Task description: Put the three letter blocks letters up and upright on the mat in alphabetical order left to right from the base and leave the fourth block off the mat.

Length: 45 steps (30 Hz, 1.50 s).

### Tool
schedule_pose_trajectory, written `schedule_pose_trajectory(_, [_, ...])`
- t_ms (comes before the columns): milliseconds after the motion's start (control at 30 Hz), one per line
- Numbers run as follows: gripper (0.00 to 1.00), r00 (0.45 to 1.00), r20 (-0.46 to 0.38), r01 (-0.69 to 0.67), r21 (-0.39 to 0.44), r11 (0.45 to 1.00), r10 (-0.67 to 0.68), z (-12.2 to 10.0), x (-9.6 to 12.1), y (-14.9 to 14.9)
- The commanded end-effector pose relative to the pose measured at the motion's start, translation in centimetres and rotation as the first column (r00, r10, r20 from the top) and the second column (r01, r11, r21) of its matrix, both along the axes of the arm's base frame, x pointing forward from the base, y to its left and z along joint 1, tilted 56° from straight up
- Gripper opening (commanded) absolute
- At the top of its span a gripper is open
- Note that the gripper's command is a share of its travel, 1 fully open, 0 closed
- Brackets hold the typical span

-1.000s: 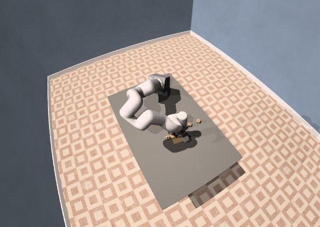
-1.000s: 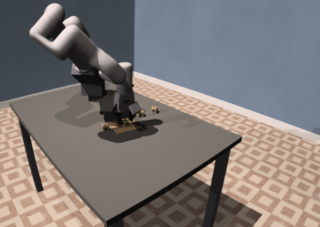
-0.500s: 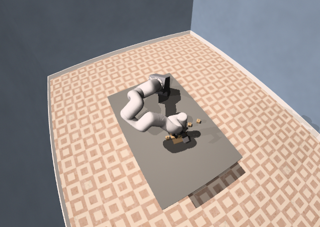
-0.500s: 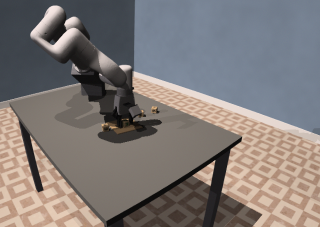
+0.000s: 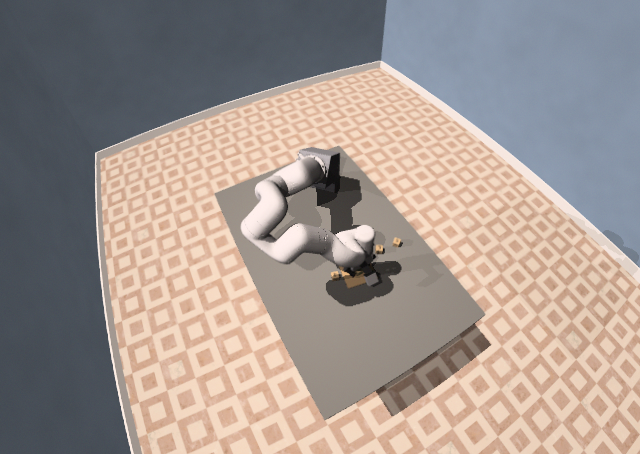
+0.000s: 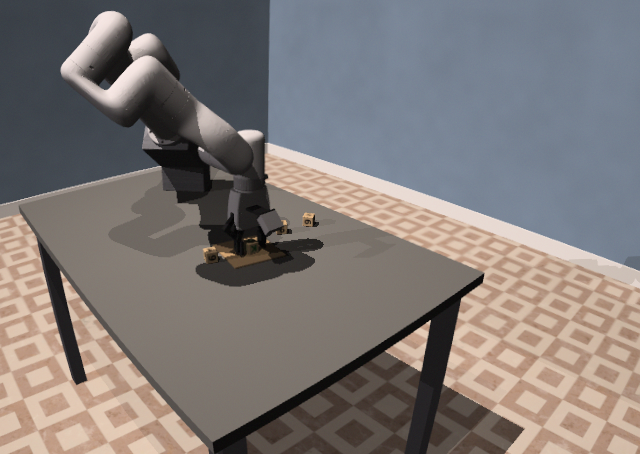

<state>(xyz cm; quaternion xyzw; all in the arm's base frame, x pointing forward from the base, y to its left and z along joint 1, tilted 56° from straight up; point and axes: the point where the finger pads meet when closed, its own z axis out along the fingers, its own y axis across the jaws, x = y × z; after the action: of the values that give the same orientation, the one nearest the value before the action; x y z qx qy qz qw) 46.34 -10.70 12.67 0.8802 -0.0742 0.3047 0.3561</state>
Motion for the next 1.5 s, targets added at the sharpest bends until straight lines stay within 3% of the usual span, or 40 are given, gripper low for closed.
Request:
schedule_pose_trajectory(0, [0.69, 1.000, 0.001, -0.003, 0.000, 1.000, 0.003, 0.06, 0.06, 0.14])
schedule_pose_trajectory(500, [0.69, 1.000, 0.001, -0.003, 0.000, 1.000, 0.003, 0.06, 0.06, 0.14])
schedule_pose_trajectory(533, [0.47, 1.000, 0.001, -0.003, 0.000, 1.000, 0.003, 0.06, 0.06, 0.14])
schedule_pose_trajectory(1067, [0.47, 1.000, 0.001, -0.003, 0.000, 1.000, 0.003, 0.06, 0.06, 0.14])
schedule_pose_trajectory(1100, [0.27, 1.000, 0.001, -0.003, 0.000, 1.000, 0.003, 0.06, 0.06, 0.14])
schedule_pose_trajectory(1467, [0.27, 1.000, 0.001, -0.003, 0.000, 1.000, 0.003, 0.06, 0.06, 0.14])
